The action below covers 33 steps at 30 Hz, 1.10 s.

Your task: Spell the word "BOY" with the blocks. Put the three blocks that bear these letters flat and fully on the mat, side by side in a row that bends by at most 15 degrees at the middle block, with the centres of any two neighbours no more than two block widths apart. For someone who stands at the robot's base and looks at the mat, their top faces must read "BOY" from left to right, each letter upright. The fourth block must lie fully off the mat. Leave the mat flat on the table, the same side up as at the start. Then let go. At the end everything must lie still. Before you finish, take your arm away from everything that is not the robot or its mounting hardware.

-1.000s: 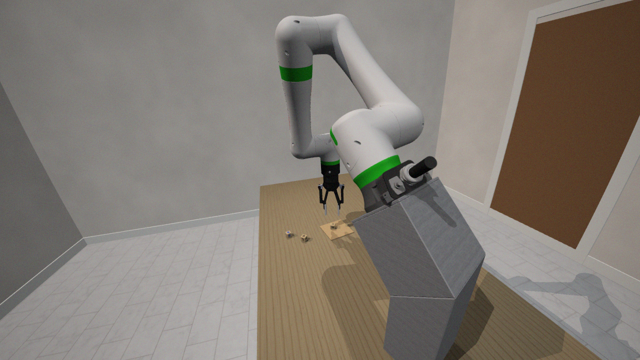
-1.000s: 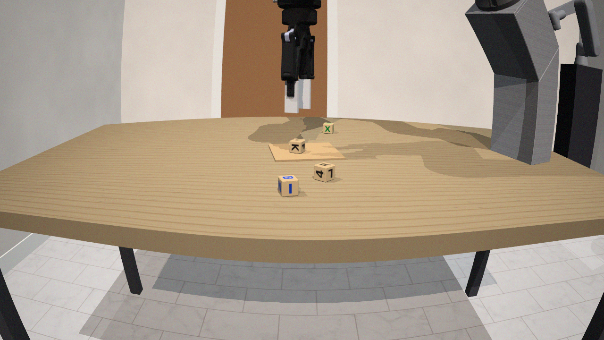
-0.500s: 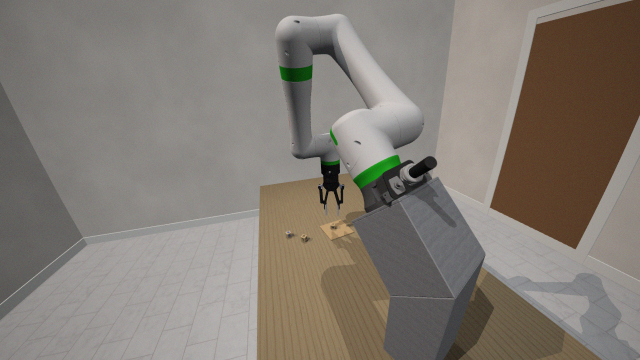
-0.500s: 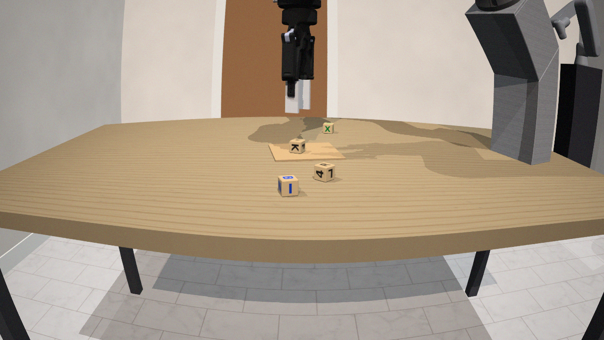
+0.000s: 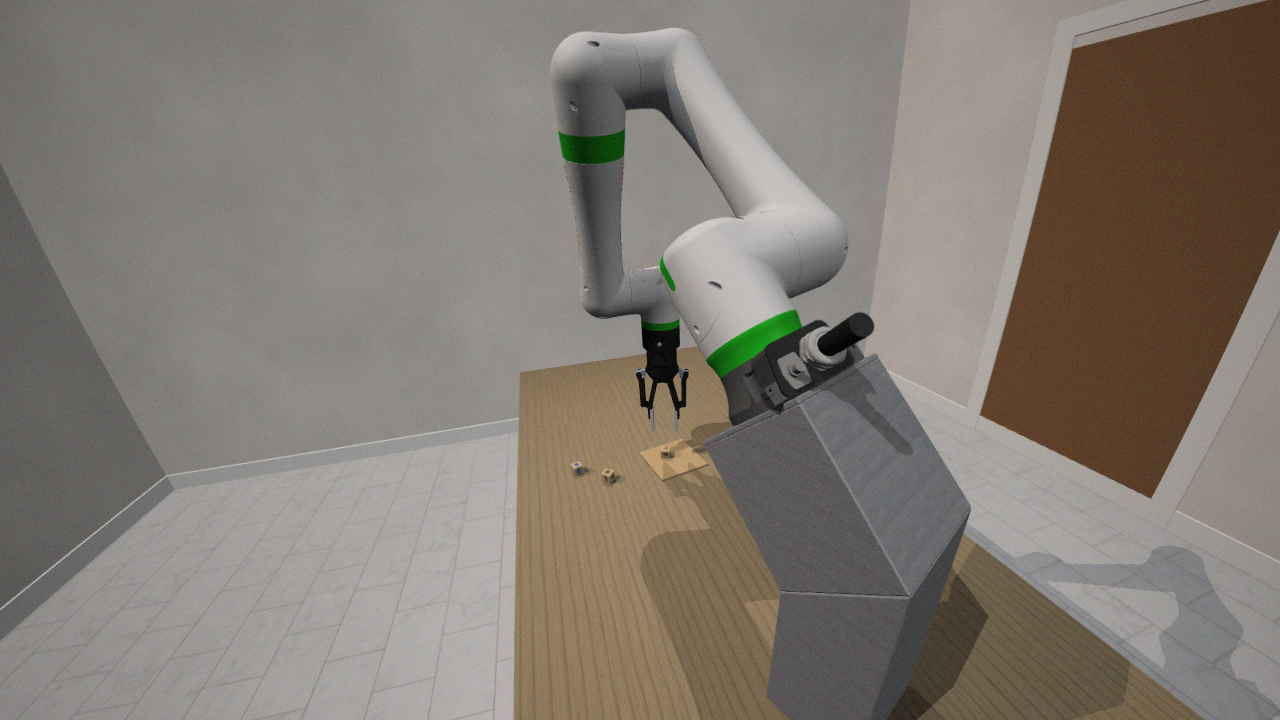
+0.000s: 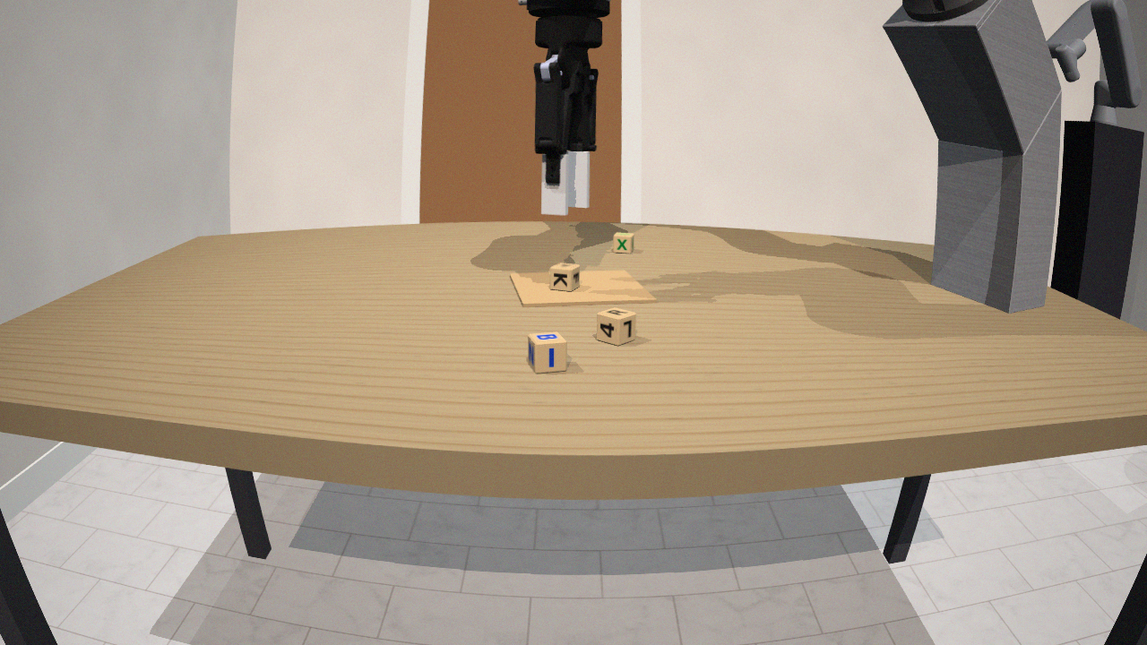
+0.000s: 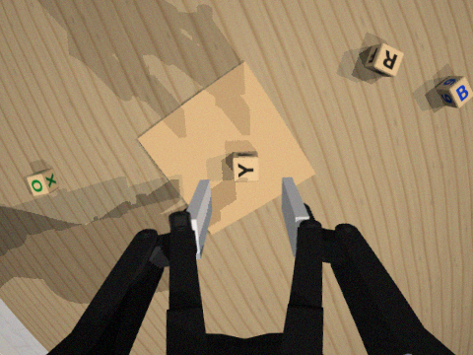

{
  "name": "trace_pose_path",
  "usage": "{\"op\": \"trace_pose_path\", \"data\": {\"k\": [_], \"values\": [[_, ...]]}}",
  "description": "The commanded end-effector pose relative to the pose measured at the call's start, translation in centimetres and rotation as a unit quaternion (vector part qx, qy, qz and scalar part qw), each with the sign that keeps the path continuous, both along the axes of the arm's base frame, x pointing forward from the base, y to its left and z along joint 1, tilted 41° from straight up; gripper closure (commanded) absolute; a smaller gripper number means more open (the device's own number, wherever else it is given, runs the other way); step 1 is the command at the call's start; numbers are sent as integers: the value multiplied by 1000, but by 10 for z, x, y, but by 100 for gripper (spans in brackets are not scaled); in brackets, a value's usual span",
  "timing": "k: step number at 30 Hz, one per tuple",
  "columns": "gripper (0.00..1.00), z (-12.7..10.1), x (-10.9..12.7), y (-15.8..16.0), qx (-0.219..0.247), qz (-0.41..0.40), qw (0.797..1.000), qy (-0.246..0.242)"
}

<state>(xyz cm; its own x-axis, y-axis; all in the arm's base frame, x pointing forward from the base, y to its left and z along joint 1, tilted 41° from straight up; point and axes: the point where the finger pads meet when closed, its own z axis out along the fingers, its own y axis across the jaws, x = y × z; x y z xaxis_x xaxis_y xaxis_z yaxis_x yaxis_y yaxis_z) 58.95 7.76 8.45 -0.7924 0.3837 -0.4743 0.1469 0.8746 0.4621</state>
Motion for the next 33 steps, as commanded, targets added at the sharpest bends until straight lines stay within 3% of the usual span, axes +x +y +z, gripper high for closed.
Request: {"op": "trace_pose_path", "data": {"k": [1, 33], "values": [[63, 0, 0, 0, 0, 0, 1000, 0], [63, -26, 21, 10, 0, 0, 1000, 0]]}}
